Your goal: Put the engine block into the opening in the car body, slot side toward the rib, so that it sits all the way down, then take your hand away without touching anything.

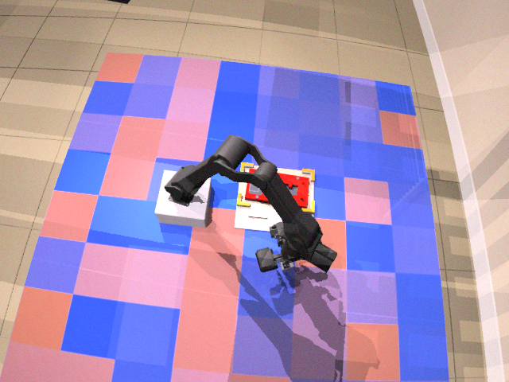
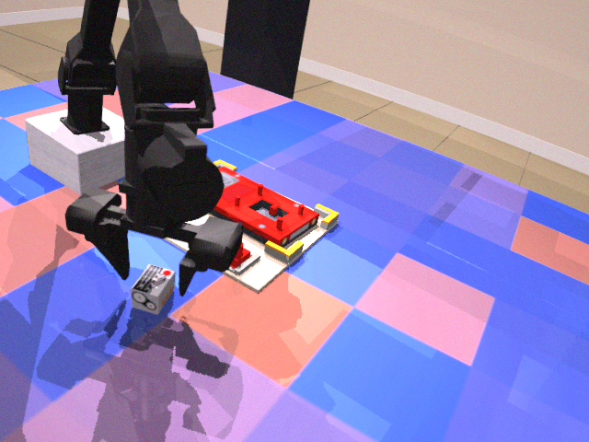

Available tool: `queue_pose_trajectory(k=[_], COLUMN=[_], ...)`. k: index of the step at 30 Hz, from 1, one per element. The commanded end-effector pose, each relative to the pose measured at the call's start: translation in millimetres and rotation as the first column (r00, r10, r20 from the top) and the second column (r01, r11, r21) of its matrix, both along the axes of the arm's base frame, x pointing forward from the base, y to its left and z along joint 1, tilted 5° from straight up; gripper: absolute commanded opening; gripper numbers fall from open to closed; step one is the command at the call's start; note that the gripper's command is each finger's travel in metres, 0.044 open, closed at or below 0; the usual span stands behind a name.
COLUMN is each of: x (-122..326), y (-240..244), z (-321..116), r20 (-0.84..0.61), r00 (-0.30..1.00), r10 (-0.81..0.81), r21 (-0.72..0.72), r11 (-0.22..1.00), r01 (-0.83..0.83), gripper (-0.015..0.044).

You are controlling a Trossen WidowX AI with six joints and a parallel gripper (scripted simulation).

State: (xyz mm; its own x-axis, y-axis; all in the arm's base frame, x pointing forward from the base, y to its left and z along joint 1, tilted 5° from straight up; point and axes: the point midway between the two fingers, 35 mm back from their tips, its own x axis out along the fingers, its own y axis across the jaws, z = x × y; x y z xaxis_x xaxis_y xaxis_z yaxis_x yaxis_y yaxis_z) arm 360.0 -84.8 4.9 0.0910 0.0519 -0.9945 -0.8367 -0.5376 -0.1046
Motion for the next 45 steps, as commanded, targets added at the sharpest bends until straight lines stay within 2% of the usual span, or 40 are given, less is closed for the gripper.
queue_pose_trajectory(k=[1,5,12,16,45], x=[0.1,0.1,0.1,0.6,-3.1], y=[-0.8,-0.8,-0.8,-1.3,-6.7], z=[-0.7,-0.7,-0.7,3.8,92.4], r20=[-0.001,-0.001,-0.001,-0.001,0.002], r00=[1.0,1.0,1.0,1.0,1.0], r10=[-0.004,-0.004,-0.004,-0.004,-0.011], r21=[-0.005,-0.005,-0.005,-0.006,-0.006], r11=[1.0,1.0,1.0,1.0,1.0], r01=[0.004,0.004,0.004,0.004,0.011], gripper=[0.0256,0.0151,0.0105,0.0,0.0])
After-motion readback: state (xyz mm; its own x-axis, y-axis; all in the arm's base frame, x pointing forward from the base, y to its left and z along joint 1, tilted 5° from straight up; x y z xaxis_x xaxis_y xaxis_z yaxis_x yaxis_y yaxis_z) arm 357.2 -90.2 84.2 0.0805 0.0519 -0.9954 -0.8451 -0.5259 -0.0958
